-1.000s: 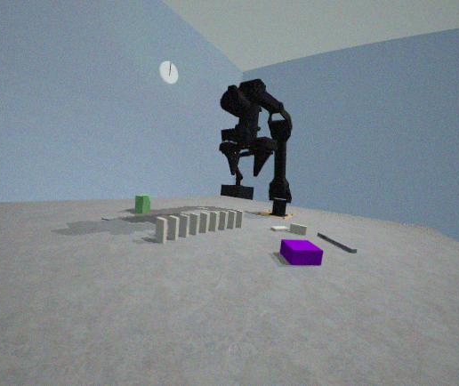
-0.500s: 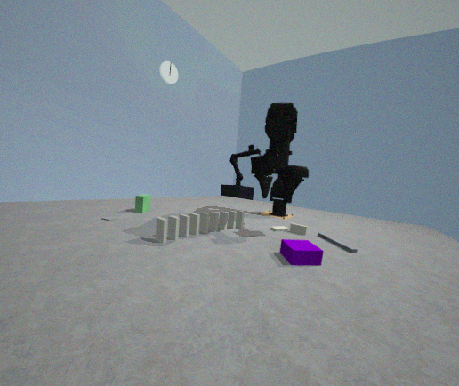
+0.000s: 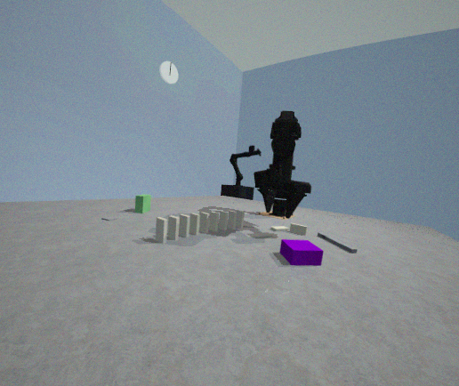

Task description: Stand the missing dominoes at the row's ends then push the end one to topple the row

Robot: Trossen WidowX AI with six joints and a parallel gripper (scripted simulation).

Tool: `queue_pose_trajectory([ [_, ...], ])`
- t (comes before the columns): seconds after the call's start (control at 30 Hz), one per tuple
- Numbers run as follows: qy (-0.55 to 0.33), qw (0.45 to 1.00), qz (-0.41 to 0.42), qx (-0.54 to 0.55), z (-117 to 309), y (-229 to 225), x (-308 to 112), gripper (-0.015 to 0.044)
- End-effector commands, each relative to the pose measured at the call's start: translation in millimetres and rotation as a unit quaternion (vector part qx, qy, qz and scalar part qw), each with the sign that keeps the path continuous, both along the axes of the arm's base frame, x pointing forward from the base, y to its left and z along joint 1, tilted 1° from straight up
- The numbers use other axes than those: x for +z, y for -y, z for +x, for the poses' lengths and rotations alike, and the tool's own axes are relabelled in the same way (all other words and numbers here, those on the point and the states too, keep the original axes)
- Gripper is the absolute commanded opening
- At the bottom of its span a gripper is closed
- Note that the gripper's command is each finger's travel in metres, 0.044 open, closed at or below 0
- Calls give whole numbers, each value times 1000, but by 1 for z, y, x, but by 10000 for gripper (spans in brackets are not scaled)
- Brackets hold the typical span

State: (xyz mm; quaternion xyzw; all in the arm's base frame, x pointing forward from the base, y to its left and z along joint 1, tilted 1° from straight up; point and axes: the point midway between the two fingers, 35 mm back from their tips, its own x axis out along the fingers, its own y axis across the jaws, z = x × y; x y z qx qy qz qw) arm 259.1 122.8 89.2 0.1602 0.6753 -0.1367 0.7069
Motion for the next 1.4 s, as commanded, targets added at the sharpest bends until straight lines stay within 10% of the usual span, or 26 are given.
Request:
queue_pose_trajectory([
  [0.0,-8,1000,-5,-3,-3,2,-31,440],
  [0.7,-8,1000,-5,-3,-3,4,-47,440],
  [1.13,-8,1000,-5,-3,-3,4,-47,107],
  [1.37,-8,1000,-5,-3,-3,4,-47,107],
])
